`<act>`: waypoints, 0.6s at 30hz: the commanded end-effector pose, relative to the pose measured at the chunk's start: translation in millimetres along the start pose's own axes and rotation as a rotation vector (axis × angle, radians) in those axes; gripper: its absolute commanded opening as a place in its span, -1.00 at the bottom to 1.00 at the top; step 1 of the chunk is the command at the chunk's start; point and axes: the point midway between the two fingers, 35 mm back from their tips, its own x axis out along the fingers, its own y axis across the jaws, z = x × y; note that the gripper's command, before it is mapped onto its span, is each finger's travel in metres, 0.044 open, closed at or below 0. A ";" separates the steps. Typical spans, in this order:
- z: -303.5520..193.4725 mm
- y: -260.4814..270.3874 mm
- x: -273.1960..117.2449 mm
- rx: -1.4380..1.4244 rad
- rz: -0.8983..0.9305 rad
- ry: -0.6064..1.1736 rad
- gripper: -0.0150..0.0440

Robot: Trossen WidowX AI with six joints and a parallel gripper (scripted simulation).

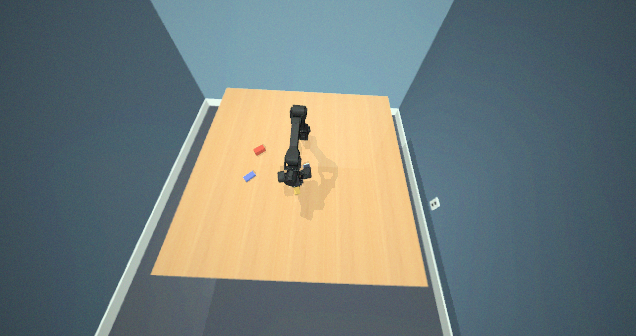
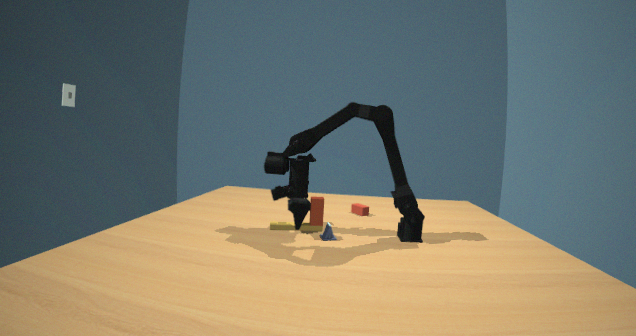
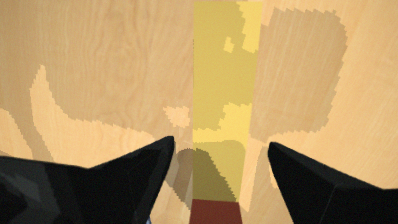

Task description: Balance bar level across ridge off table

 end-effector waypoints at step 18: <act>-0.6 0.2 0.7 0.000 0.001 0.002 -0.07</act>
